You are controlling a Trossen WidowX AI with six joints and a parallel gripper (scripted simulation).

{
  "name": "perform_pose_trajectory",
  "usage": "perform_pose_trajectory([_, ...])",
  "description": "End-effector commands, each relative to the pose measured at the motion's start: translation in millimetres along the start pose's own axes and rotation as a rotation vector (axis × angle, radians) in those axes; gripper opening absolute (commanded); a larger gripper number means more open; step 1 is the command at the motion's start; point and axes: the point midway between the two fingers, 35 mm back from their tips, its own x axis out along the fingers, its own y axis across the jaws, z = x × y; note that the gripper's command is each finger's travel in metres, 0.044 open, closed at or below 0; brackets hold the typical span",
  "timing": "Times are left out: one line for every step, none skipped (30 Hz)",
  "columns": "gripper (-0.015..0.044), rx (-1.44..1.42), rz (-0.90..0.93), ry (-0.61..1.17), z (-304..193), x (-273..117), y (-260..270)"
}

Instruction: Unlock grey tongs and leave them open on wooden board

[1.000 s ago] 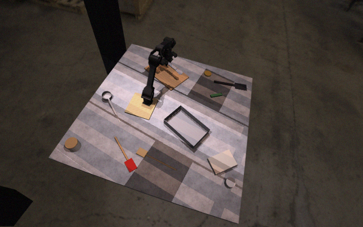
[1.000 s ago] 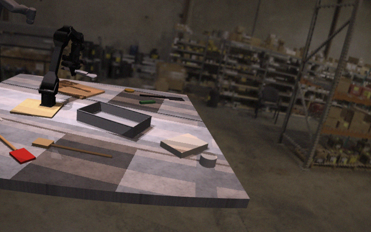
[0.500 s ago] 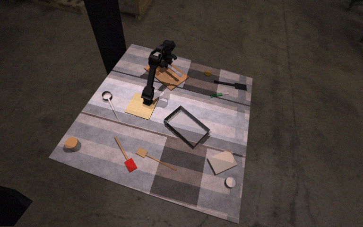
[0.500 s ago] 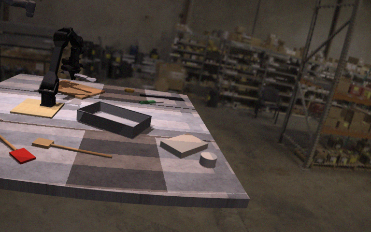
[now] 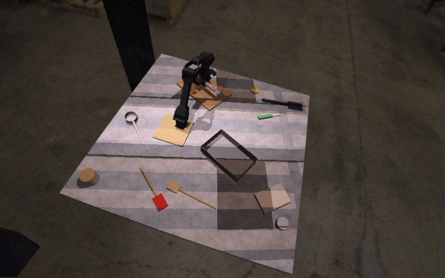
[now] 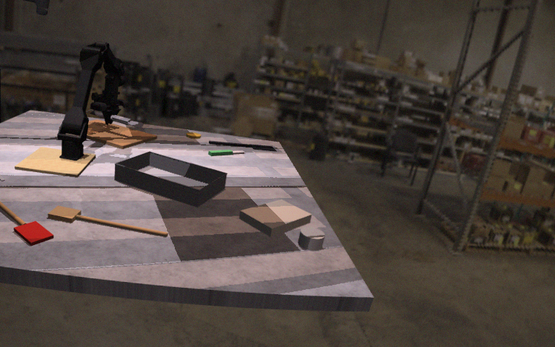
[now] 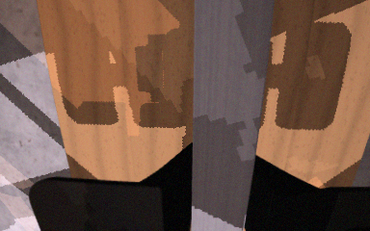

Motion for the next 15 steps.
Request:
perform_pose_trajectory([-0.0124,0.0,0.0,0.0,0.0,0.0,0.0])
perform_pose_trajectory([-0.0097,0.0,0.0,0.0,0.0,0.0,0.0])
perform_pose_trajectory([-0.0071,0.0,0.0,0.0,0.0,0.0,0.0])
perform_pose_trajectory([-0.0045,0.0,0.0,0.0,0.0,0.0,0.0])
perform_pose_trajectory([-0.0019,0.0,0.0,0.0,0.0,0.0,0.0])
perform_pose_trajectory([0.0007,0.0,0.0,0.0,0.0,0.0,0.0])
perform_pose_trajectory([0.0034,0.0,0.0,0.0,0.0,0.0,0.0])
perform_pose_trajectory([0.006,0.0,0.0,0.0,0.0,0.0,0.0])
perform_pose_trajectory([0.0086,0.0,0.0,0.0,0.0,0.0,0.0])
perform_pose_trajectory([0.0113,0.0,0.0,0.0,0.0,0.0,0.0])
perform_pose_trajectory([0.0139,0.0,0.0,0.0,0.0,0.0,0.0])
perform_pose_trajectory([0.0165,0.0,0.0,0.0,0.0,0.0,0.0])
perform_pose_trajectory([0.0191,0.0,0.0,0.0,0.0,0.0,0.0])
perform_pose_trajectory([0.0217,0.0,0.0,0.0,0.0,0.0,0.0])
perform_pose_trajectory([0.0244,0.0,0.0,0.0,0.0,0.0,0.0])
